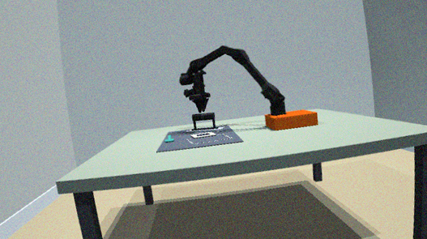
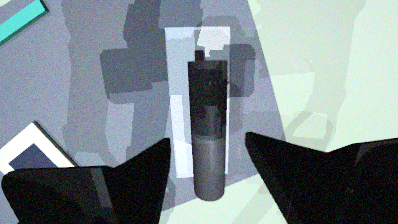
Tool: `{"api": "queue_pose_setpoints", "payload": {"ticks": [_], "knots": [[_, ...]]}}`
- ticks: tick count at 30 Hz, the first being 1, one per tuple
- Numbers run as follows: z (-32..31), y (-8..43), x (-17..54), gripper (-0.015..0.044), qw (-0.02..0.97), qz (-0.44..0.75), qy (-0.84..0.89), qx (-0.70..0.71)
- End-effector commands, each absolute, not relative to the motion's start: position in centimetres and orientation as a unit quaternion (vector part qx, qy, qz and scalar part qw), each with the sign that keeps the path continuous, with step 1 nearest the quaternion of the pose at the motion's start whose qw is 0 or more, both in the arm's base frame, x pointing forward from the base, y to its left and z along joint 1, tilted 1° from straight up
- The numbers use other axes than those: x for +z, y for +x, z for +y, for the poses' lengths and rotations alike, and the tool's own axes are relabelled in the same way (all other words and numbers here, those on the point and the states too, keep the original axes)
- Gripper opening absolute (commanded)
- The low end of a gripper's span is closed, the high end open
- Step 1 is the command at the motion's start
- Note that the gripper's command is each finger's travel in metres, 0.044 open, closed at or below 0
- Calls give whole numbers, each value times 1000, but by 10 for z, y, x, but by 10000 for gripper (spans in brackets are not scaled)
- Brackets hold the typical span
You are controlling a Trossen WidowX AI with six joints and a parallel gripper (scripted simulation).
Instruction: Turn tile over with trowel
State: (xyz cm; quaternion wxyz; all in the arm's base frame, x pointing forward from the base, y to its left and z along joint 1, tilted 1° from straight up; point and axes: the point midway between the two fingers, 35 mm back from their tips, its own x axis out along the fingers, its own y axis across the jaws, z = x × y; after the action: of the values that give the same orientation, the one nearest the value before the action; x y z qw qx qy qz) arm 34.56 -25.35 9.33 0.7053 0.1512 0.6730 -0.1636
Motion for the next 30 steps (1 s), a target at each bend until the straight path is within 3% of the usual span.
{"api": "queue_pose_setpoints", "payload": {"ticks": [1, 19, 22, 30], "knots": [[-253, 346, 87, 270, 704, 673, 155, -163], [-253, 346, 60, 270, 704, 673, 155, -163], [-253, 346, 60, 191, 704, 673, 155, -163], [-253, 346, 60, 138, 704, 673, 155, -163]]}}
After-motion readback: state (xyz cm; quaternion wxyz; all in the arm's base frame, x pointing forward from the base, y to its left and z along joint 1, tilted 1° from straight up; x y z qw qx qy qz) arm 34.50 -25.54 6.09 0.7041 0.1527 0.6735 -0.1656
